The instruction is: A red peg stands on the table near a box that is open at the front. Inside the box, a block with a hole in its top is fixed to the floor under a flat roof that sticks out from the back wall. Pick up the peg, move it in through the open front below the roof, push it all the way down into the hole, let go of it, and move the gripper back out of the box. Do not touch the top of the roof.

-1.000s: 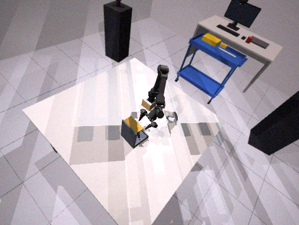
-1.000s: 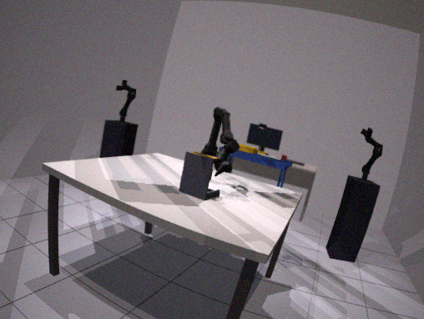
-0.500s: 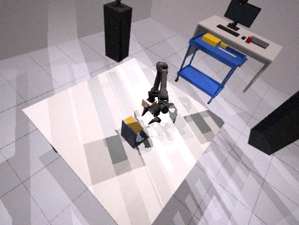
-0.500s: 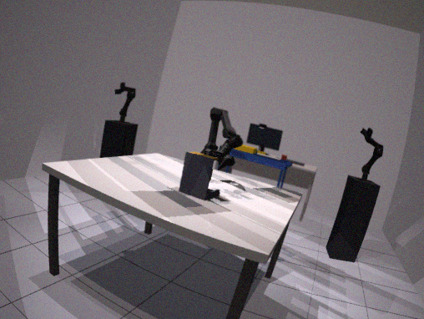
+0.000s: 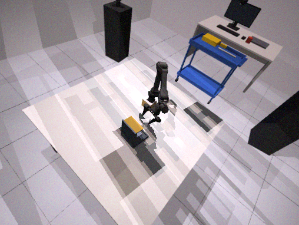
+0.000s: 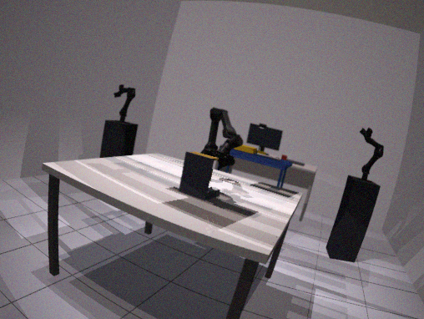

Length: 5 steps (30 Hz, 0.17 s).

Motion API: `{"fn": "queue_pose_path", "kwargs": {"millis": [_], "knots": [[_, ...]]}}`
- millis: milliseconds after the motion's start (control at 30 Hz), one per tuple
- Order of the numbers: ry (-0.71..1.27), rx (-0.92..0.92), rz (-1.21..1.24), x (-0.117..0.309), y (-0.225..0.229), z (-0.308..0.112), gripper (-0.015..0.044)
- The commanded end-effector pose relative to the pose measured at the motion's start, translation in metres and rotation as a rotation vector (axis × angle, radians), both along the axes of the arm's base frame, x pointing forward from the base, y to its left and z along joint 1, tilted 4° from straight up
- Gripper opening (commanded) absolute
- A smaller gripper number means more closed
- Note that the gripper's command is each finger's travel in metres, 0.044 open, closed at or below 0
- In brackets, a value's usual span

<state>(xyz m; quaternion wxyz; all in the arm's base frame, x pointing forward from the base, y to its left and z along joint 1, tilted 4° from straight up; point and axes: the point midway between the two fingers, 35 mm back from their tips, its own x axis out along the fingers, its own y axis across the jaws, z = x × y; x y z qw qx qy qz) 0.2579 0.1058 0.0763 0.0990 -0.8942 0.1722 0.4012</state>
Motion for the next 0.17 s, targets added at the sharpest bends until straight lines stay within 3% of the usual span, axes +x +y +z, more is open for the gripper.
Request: {"fn": "queue_pose_path", "kwargs": {"millis": [0,133], "knots": [[-0.004,0.001,-0.006,0.0003,-0.0003,0.0009,0.044],[-0.004,0.001,-0.006,0.0003,-0.0003,0.0009,0.044]]}}
